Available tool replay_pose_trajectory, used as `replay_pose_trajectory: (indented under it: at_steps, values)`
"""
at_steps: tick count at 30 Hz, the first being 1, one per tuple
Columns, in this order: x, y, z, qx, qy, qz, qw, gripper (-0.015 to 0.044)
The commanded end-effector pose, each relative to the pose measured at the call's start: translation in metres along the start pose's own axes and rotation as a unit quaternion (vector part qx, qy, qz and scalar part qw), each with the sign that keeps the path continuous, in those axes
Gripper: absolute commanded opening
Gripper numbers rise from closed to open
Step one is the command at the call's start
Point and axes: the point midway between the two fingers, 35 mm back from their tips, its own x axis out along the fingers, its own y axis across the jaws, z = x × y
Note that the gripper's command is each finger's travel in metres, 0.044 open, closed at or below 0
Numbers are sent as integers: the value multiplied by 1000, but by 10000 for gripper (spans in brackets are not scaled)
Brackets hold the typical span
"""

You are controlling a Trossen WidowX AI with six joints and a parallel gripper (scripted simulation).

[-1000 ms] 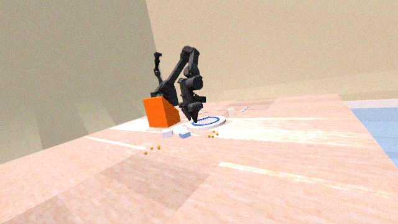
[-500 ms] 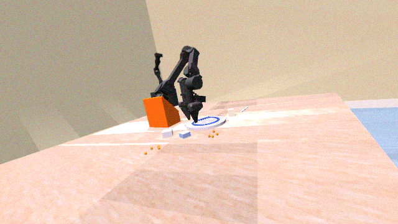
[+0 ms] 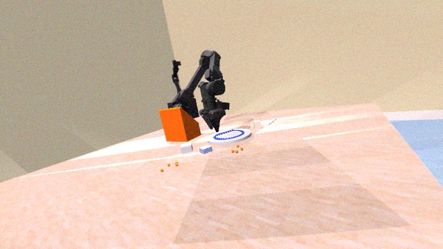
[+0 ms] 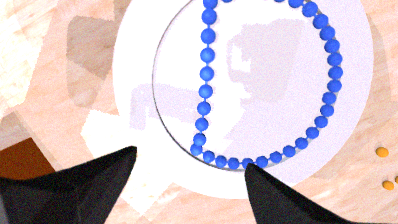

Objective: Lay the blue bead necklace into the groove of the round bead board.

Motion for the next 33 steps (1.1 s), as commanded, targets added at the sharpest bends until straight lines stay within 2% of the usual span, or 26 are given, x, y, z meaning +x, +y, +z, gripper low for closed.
replay_pose_trajectory:
  at_steps: [1, 4, 5, 33]
  values:
    - [-15, -3, 6, 1, 0, -6, 1000, 204]
    - [-14, -3, 6, 1, 0, -6, 1000, 125]
    - [-12, -3, 6, 1, 0, -6, 1000, 120]
    - [25, -3, 6, 1, 0, -6, 1000, 120]
